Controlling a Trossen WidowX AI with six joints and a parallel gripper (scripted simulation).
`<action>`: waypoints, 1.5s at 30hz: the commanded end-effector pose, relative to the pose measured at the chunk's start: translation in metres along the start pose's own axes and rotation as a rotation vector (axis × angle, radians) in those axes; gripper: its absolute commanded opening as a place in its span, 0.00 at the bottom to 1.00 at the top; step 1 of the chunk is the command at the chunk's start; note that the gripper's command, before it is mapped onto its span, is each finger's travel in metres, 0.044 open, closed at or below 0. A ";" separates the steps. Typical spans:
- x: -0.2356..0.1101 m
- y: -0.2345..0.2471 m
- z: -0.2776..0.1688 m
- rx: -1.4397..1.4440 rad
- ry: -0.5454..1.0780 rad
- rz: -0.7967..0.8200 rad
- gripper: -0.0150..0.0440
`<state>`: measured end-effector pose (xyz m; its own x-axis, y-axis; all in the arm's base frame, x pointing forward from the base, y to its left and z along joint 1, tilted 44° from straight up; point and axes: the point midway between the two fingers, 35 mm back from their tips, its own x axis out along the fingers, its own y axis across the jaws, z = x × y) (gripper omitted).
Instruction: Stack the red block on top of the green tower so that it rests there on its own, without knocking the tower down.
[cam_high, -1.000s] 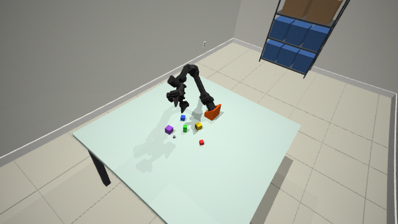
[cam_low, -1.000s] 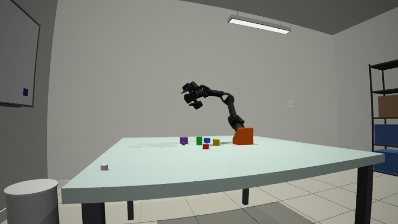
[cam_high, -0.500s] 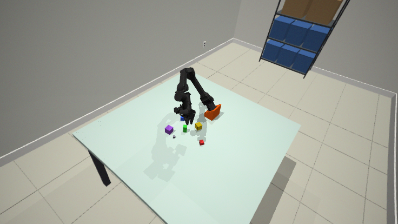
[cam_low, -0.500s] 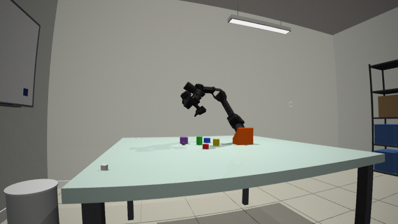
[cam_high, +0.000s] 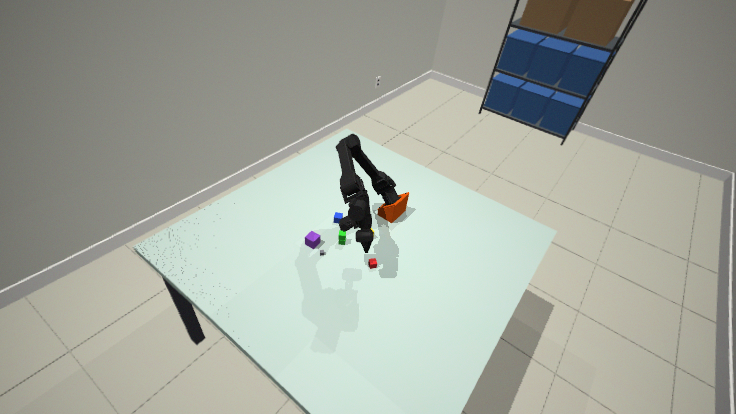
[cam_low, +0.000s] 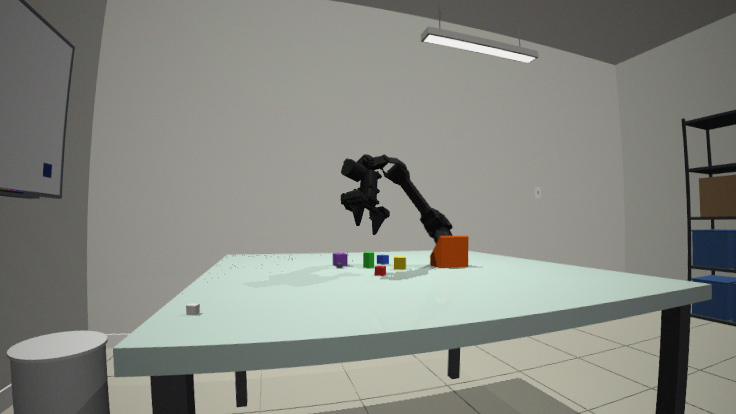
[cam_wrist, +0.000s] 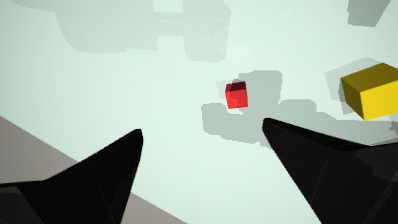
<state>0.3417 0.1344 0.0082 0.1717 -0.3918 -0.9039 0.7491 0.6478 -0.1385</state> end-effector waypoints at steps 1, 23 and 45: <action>0.021 -0.008 -0.013 -0.072 -0.045 -0.130 1.00; 0.083 -0.038 -0.029 -0.221 -0.136 -0.350 1.00; 0.111 -0.050 -0.024 -0.221 -0.137 -0.351 1.00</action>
<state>0.3090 0.0797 -0.0900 0.0274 -0.6834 -0.7295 0.6298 0.5785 -0.5183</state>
